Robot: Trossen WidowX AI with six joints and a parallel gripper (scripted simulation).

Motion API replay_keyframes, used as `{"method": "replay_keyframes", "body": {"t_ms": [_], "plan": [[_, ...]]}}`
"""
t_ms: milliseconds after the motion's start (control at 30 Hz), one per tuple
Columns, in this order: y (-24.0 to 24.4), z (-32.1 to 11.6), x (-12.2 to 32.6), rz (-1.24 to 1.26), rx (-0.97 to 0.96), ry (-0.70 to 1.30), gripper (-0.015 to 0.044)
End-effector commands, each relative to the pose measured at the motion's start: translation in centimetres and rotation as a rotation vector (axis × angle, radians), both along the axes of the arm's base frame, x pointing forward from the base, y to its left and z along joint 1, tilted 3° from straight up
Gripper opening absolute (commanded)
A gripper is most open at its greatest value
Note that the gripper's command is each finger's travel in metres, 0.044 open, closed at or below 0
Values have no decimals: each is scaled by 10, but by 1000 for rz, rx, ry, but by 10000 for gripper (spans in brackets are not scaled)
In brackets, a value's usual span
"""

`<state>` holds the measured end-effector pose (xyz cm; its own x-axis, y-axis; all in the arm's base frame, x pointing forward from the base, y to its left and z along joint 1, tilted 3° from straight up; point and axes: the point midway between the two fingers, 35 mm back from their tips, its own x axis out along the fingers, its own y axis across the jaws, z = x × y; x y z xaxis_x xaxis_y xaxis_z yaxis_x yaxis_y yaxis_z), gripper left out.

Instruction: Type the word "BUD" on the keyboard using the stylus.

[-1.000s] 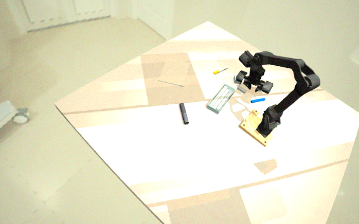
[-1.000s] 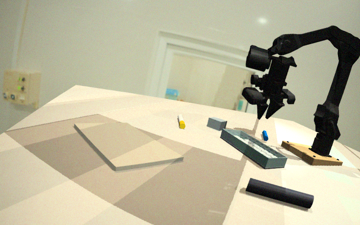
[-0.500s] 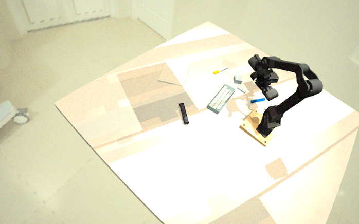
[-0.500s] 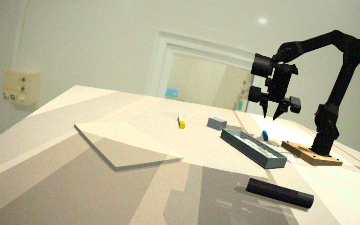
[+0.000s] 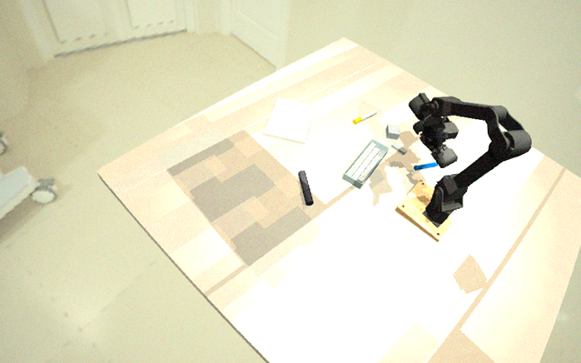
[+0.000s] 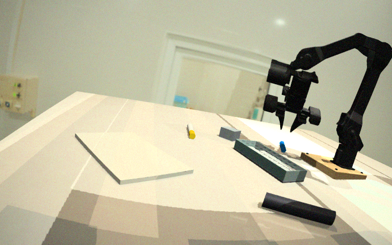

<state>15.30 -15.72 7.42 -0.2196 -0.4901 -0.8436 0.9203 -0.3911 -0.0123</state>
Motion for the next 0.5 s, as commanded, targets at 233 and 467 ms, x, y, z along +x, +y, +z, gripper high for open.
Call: {"method": "replay_keyframes", "body": {"t_ms": [233,467], "plan": [[0,-10,-2,-5,-3,4,150],[0,-15,-3,-5,-3,4,150]]}}
